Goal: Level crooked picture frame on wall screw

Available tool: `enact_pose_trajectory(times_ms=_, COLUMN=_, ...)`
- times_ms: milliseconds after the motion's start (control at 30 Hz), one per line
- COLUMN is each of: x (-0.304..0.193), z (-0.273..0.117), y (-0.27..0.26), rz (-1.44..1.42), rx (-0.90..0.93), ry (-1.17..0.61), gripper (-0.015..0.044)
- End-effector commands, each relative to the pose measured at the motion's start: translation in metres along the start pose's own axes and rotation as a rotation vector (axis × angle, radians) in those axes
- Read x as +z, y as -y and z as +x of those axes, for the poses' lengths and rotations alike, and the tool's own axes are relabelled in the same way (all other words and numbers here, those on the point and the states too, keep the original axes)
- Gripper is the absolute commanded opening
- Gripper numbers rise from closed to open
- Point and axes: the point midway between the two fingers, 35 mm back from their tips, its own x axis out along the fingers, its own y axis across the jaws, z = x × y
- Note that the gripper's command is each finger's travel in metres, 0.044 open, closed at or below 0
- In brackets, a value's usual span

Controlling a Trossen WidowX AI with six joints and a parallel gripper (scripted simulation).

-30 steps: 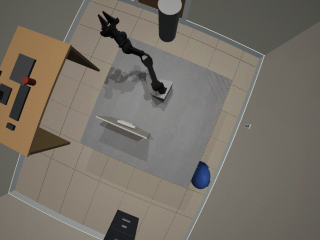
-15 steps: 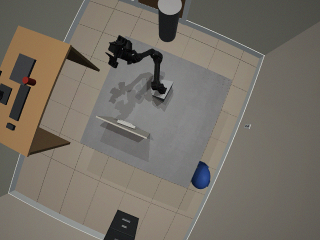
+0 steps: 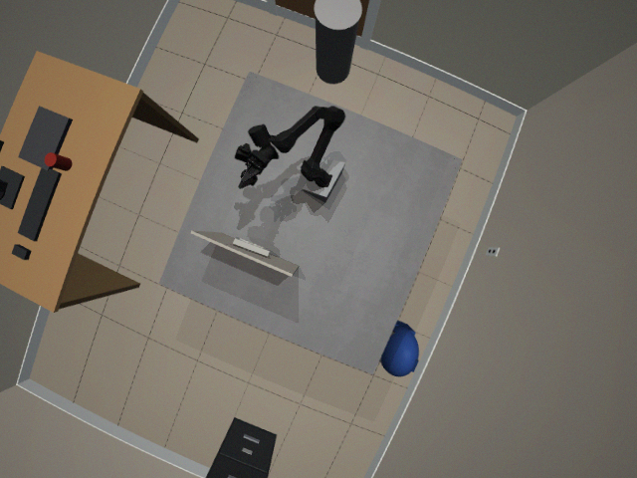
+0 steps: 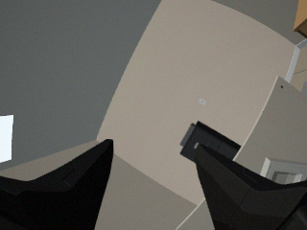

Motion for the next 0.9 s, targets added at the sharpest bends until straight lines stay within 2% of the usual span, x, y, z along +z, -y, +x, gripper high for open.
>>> enact_pose_trajectory(times_ms=0, x=-0.047, z=-0.015, y=0.059, rz=-0.02, rx=-0.175, ry=-0.103, gripper=0.026)
enact_pose_trajectory(times_ms=233, x=-0.111, z=-0.057, y=0.131, rz=0.017, rx=-0.399, ry=-0.228, gripper=0.026)
enact_pose_trajectory(times_ms=867, x=-0.113, z=-0.059, y=0.133, rz=0.019, rx=-0.404, ry=-0.231, gripper=0.026)
